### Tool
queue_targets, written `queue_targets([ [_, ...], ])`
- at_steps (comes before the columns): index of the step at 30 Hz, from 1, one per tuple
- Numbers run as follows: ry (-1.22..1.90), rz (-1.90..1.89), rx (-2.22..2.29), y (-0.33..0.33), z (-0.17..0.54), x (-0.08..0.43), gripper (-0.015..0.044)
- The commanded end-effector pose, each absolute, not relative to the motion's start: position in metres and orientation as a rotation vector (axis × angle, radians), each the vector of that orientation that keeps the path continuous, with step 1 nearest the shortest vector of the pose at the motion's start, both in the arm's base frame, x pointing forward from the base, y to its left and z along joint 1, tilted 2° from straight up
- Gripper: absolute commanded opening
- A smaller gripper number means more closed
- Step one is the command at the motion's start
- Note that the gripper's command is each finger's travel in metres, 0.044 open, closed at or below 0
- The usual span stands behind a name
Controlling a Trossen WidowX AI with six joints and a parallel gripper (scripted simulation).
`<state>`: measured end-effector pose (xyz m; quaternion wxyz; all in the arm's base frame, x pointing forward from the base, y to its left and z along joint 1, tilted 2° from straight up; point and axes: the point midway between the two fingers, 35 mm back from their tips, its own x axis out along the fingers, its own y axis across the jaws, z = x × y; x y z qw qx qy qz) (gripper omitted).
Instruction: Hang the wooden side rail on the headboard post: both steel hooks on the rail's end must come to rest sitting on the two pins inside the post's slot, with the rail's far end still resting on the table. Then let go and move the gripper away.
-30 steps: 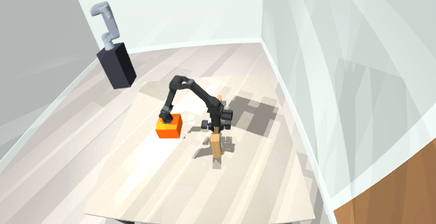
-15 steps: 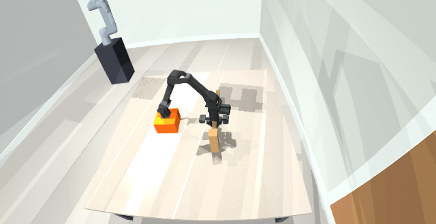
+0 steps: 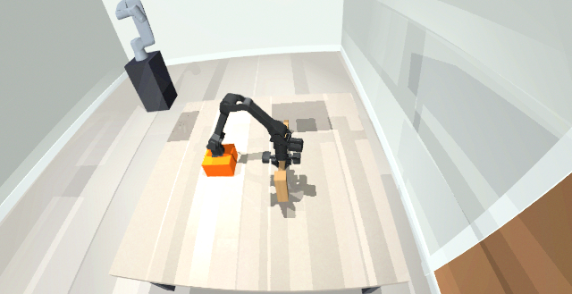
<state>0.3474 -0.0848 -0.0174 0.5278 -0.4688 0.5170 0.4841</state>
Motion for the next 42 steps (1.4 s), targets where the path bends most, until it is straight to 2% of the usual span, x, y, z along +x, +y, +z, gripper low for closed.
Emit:
queue_targets([
  [1,1.218,1.14,-1.136,-0.0859,-0.009,0.3521,0.0],
  [42,1.218,1.14,-1.137,-0.0907,-0.0135,0.3566,0.0],
])
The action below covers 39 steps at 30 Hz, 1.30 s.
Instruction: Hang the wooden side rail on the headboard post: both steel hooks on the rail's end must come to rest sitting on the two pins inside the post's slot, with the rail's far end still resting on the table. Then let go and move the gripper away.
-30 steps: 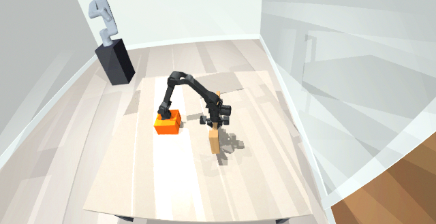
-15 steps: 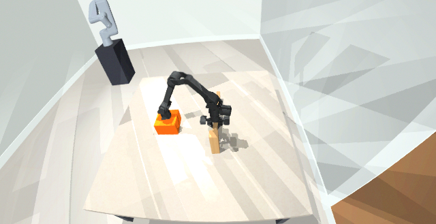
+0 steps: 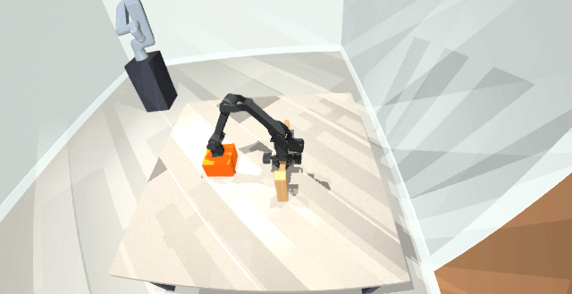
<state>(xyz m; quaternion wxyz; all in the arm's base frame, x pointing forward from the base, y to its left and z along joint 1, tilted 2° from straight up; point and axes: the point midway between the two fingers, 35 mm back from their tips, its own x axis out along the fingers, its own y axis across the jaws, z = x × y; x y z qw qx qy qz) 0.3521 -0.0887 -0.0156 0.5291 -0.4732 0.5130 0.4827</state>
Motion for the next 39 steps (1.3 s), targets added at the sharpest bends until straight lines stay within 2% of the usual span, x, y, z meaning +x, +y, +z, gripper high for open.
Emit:
queue_targets([
  [1,1.218,1.139,-1.137,-0.0908,-0.0136,0.3568,0.0],
  [39,1.218,1.139,-1.137,-0.0951,-0.0153,0.3578,0.0],
])
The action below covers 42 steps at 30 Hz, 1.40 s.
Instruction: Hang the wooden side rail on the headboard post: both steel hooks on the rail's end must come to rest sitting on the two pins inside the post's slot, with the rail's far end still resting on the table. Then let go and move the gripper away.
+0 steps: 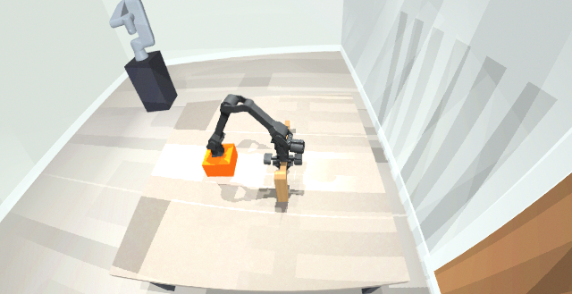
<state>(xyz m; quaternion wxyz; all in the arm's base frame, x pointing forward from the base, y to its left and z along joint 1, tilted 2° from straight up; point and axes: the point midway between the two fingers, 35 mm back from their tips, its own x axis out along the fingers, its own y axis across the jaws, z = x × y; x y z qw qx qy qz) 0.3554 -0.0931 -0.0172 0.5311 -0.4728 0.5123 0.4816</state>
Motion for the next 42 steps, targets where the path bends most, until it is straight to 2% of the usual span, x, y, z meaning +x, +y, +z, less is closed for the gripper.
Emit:
queue_targets([
  [1,1.218,1.139,-1.137,-0.0952,-0.0154,0.3577,0.0],
  [42,1.219,1.139,-1.137,-0.0997,-0.0143,0.3567,0.0],
])
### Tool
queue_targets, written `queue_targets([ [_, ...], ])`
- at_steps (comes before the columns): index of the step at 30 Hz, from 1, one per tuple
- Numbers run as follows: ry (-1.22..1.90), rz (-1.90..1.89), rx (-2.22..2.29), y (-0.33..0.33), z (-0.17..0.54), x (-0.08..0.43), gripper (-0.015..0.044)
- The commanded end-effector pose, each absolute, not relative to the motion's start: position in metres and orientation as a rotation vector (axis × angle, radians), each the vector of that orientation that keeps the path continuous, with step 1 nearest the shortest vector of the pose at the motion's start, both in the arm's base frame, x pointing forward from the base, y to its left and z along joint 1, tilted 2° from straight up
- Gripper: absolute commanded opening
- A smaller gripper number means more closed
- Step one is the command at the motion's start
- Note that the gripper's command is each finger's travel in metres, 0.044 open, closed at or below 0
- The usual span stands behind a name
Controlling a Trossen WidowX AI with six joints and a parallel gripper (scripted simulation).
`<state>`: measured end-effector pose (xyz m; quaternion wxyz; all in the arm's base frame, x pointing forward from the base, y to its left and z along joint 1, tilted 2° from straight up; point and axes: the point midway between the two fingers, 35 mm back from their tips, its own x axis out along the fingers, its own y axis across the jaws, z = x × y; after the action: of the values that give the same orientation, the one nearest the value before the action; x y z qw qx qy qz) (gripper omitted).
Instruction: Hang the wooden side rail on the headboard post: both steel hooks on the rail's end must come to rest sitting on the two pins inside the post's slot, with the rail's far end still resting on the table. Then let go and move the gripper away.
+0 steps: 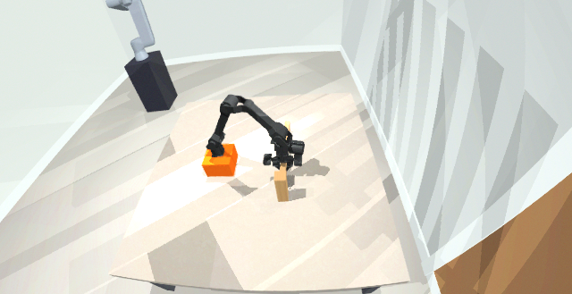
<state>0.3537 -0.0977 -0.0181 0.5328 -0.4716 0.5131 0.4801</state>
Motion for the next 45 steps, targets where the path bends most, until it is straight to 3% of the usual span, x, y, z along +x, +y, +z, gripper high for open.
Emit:
queue_targets([
  [1,1.219,1.139,-1.137,-0.0998,-0.0142,0.3568,0.0],
  [45,1.219,1.139,-1.138,-0.1047,-0.0175,0.3549,0.0],
])
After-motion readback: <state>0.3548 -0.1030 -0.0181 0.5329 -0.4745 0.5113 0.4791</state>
